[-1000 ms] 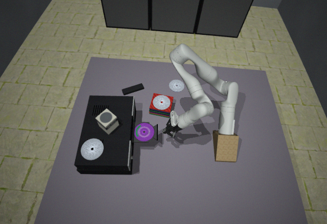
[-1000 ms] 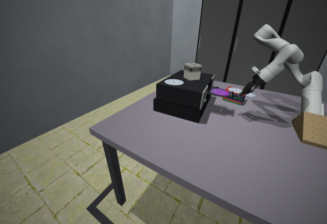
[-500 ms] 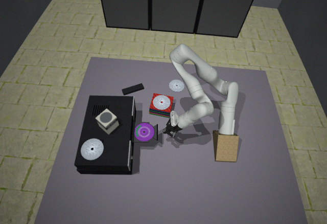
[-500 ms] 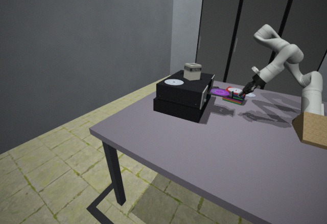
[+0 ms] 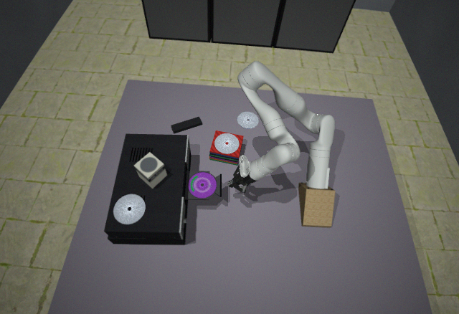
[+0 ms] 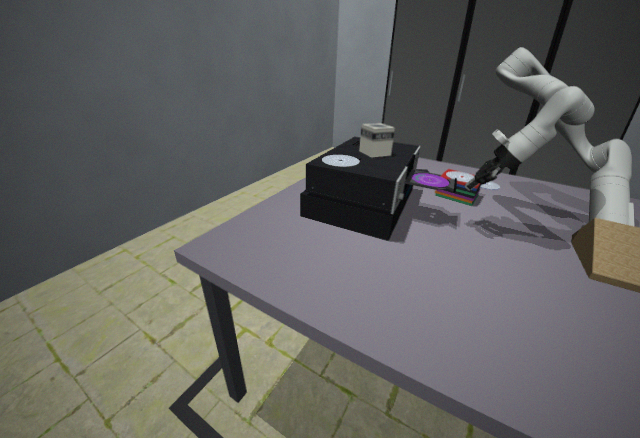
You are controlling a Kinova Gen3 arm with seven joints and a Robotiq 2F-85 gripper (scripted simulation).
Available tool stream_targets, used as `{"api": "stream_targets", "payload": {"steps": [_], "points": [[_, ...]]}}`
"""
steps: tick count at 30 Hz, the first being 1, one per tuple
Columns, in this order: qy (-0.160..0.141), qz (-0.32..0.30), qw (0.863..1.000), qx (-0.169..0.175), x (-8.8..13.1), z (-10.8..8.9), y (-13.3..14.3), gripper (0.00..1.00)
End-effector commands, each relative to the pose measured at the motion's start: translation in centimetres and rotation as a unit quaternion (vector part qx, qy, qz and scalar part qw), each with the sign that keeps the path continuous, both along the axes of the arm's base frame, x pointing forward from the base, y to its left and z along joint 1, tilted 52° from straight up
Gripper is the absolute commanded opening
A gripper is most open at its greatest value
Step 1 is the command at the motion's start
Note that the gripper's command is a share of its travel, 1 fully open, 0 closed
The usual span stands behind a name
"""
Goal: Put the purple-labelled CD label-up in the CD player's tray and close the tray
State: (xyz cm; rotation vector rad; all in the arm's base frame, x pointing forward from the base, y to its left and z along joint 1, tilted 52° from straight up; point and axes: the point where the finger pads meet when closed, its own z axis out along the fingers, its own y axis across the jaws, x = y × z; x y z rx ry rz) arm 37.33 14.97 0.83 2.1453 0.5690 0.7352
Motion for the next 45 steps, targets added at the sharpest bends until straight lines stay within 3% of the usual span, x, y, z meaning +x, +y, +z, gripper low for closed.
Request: {"api": "stream_targets", "payload": {"steps": [1, 18, 45], "points": [[0.000, 0.001, 1.000, 0.002, 0.1, -0.1, 0.0, 0.10], [0.001, 0.002, 1.000, 0.002, 1.9, -0.3, 0.6, 0.10], [0.001, 0.003, 1.000, 0.002, 9.2, -0.7, 2.1, 0.10]]}}
